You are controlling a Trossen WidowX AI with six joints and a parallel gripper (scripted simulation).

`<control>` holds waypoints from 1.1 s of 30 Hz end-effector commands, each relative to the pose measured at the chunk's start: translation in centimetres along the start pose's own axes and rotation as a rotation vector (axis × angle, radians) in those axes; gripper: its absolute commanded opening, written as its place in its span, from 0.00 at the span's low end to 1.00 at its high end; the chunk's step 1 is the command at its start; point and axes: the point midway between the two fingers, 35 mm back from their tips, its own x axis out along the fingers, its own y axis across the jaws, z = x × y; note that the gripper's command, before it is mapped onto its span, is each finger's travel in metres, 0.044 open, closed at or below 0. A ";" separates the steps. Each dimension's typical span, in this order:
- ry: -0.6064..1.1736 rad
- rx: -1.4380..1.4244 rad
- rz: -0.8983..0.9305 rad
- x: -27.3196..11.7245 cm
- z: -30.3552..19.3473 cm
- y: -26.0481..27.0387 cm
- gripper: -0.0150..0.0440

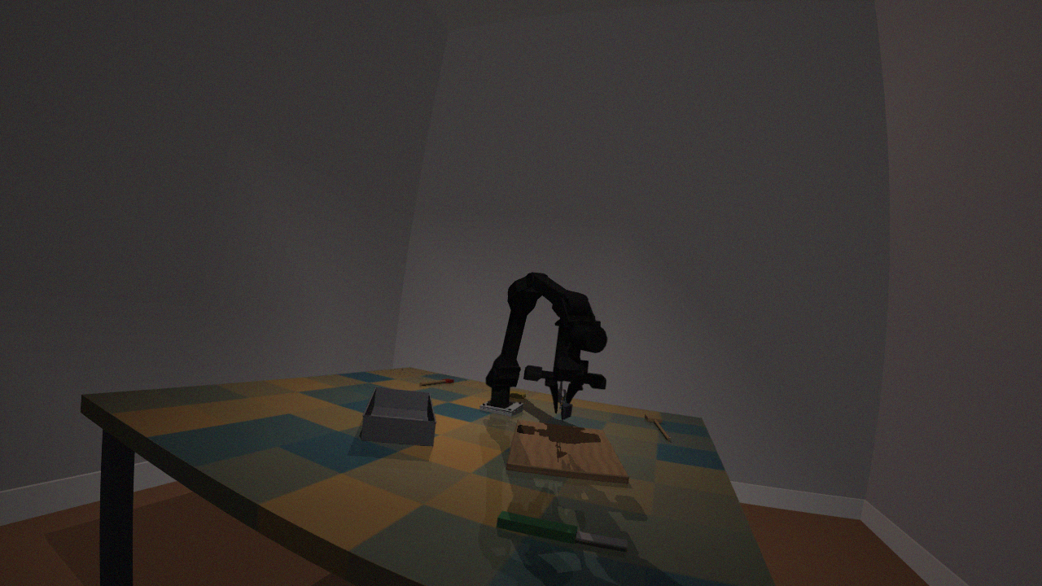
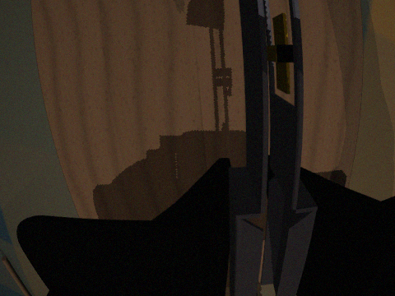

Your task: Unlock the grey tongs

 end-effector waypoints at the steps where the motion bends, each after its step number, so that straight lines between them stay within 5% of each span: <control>1: -0.002 -0.003 0.004 0.5 0.0 0.1 0.00; 29: -0.002 -0.003 0.004 4.3 -0.5 -0.2 0.00; 33: 0.002 0.000 -0.001 4.3 -0.5 -0.3 0.18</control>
